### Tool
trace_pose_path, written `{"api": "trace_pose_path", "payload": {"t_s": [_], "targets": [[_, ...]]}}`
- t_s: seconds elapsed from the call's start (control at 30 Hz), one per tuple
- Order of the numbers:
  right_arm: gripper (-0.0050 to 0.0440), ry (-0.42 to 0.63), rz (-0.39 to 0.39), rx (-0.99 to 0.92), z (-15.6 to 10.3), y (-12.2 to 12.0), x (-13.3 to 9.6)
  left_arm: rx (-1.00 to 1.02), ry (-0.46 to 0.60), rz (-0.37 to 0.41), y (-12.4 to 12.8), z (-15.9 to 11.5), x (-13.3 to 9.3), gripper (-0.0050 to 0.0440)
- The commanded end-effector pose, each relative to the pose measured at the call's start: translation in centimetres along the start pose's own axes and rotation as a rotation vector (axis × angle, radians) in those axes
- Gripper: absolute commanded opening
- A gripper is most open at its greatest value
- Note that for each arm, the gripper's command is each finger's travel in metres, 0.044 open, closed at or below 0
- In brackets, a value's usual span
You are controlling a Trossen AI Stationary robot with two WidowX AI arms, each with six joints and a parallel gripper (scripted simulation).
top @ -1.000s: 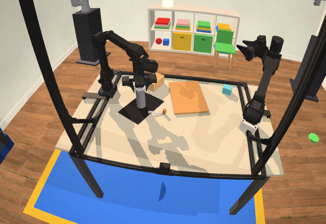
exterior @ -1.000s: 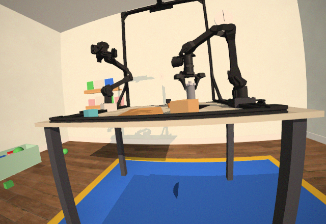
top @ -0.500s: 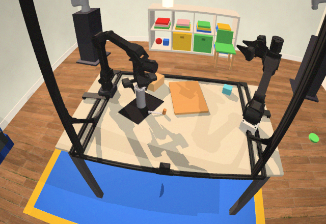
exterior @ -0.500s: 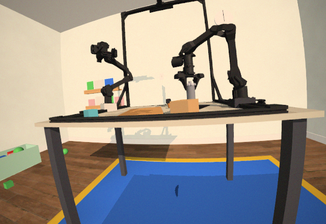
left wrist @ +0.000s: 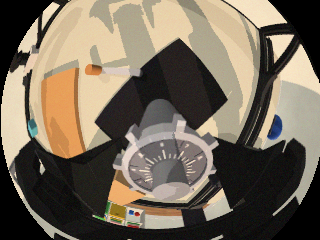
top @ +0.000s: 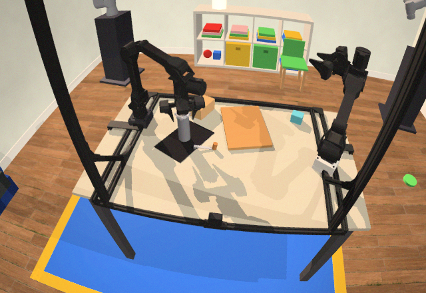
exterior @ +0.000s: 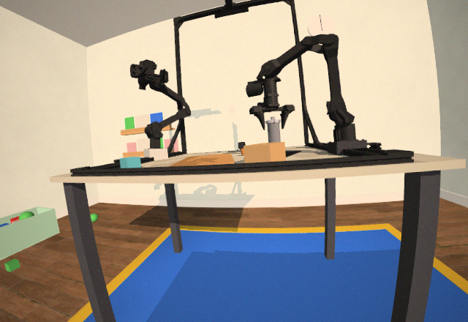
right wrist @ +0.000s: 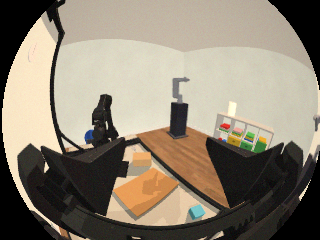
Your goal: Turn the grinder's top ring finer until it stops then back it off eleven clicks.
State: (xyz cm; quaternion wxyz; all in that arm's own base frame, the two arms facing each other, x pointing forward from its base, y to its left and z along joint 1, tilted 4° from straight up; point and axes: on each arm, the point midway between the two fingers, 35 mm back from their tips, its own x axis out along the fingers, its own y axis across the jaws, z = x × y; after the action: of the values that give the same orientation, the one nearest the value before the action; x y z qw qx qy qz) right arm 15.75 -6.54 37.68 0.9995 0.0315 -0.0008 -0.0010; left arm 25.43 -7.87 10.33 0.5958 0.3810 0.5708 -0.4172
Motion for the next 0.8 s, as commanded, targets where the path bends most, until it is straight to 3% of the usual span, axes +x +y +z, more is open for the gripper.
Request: {"api": "trace_pose_path", "payload": {"t_s": [0.0,0.53,0.6,0.67,0.77], "targets": [[0.04,0.0,-0.001,0.001,0.0,-0.04,-0.01,0.158,0.0,0.0,0.0,0.0,-0.01,0.04],[0.04,0.0,-0.001,0.001,0.0,-0.04,-0.01,1.117,0.0,-0.001,-0.06,-0.02,-0.01,0.04],[0.04,0.0,-0.001,0.001,0.0,-0.04,-0.01,1.117,0.0,-0.001,-0.06,-0.02,-0.01,0.04],[0.04,0.0,-0.001,0.001,0.0,-0.04,-0.01,1.297,0.0,-0.001,-0.06,-0.03,-0.01,0.04],[0.04,0.0,-0.001,0.001,0.0,-0.04,-0.01,1.362,0.0,-0.001,-0.07,-0.03,-0.01,0.04]]}}
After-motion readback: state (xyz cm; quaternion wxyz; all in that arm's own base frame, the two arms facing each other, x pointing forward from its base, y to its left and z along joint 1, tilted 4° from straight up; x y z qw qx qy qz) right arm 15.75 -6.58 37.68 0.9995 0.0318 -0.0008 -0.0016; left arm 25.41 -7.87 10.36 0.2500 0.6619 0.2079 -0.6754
